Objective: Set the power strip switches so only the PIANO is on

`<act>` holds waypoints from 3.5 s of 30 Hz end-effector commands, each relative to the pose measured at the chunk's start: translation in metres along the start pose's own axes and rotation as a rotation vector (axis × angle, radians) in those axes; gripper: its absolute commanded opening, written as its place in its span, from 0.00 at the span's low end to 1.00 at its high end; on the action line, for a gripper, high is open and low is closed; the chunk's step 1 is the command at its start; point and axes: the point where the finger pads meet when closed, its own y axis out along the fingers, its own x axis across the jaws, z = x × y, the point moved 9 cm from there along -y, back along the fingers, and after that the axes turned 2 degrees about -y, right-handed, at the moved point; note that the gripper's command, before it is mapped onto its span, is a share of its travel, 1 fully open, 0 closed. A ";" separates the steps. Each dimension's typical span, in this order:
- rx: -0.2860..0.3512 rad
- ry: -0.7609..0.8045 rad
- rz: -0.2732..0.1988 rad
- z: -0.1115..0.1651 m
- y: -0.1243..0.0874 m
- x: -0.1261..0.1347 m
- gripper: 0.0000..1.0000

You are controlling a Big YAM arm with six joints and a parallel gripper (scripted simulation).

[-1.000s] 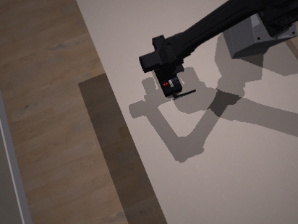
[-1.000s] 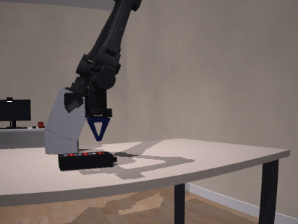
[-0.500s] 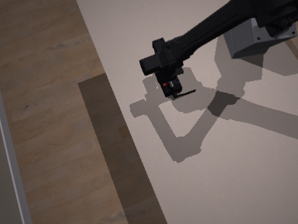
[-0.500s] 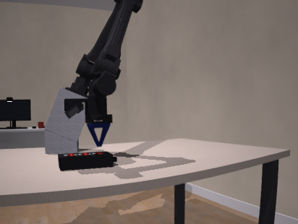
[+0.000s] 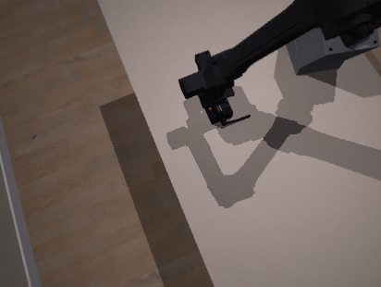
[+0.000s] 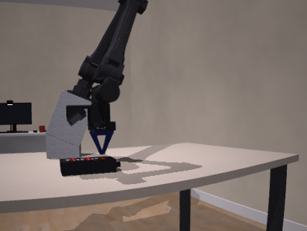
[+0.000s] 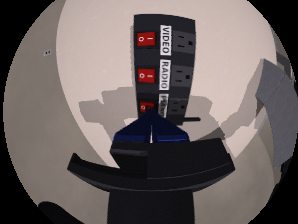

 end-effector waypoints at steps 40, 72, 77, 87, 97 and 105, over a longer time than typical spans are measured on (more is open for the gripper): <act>-0.005 -0.001 -0.012 0.003 0.005 0.008 0.00; -0.005 -0.005 -0.039 0.009 -0.006 0.015 0.00; -0.005 -0.005 -0.039 0.009 -0.006 0.015 0.00; -0.005 -0.005 -0.039 0.009 -0.006 0.015 0.00; -0.005 -0.005 -0.039 0.009 -0.006 0.015 0.00; -0.005 0.000 -0.023 0.008 -0.003 0.013 0.00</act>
